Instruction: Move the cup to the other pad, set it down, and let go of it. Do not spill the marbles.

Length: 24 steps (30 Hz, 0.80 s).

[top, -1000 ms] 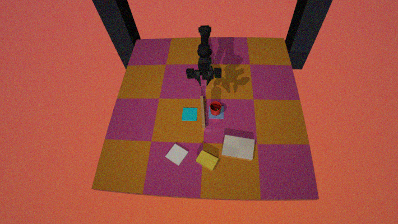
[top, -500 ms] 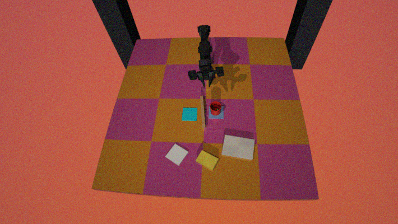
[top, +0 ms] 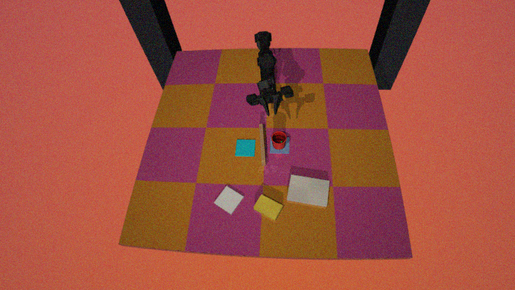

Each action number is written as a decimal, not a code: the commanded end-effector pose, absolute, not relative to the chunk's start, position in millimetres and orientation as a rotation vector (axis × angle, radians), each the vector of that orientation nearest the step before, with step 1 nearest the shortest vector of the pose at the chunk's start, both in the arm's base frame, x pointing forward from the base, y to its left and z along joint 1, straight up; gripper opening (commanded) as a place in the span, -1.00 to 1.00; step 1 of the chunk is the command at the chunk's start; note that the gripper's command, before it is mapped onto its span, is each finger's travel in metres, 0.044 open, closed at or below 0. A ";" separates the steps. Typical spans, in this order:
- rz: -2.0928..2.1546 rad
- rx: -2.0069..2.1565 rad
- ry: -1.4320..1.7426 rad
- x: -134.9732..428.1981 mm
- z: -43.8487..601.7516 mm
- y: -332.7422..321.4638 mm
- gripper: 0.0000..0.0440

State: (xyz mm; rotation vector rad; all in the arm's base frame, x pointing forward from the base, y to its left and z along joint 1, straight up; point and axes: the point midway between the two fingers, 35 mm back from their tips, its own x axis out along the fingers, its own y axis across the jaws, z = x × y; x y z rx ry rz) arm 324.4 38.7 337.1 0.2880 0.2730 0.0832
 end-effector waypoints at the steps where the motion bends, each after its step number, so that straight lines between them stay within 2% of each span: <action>1: 0.084 0.329 0.322 327.6 335.4 43.3 -0.44; 24: -0.014 0.603 0.636 336.9 321.2 64.0 -0.37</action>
